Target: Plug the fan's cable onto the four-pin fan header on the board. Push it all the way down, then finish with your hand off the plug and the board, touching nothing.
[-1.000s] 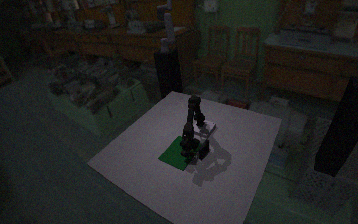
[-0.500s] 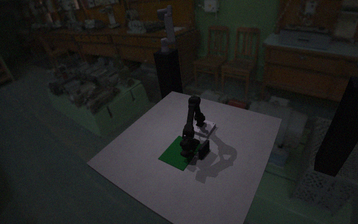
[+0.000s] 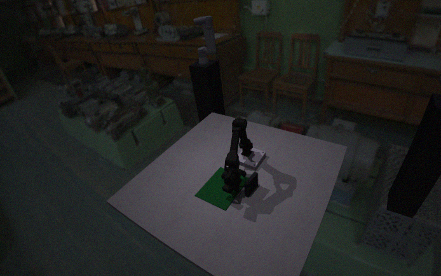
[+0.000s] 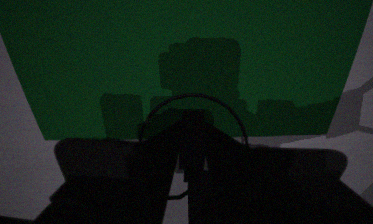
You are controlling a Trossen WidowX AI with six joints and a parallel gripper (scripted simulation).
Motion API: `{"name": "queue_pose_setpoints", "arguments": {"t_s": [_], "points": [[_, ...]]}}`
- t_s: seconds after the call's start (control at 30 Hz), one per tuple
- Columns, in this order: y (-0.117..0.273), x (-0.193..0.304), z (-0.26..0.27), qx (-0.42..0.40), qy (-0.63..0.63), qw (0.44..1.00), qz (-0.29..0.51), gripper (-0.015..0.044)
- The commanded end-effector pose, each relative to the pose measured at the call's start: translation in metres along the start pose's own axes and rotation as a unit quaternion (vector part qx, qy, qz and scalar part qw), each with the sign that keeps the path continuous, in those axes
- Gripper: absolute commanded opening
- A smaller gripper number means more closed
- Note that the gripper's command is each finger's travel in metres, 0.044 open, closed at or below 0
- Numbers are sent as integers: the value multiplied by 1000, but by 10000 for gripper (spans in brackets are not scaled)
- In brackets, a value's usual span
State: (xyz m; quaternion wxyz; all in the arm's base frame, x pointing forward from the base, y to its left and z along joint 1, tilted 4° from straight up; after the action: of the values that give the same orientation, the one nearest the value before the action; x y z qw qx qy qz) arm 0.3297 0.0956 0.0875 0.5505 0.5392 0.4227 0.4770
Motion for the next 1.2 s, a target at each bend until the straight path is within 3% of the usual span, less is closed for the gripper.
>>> {"name": "queue_pose_setpoints", "arguments": {"t_s": [0.0, 0.23, 0.6, 1.17], "points": [[40, 2, 3, -13, -3, 1000, 4, 0], [42, -1, 2, -13, -14, 1000, 3, 0], [43, -44, -10, -12, -199, 980, 3, 0], [41, -103, -40, -10, -474, 880, 4, 0]]}}
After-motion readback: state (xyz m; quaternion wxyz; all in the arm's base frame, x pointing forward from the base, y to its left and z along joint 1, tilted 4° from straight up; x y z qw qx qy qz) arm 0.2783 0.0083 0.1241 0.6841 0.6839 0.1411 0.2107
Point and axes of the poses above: the point midway between the two fingers, 35 mm back from their tips, its own y axis back along the fingers, its own z axis across the jaws, x = y × z, the point moved 4 cm from there along y, back along the fingers, and after that the axes turned 7 degrees about -y, right-handed, at the moved point
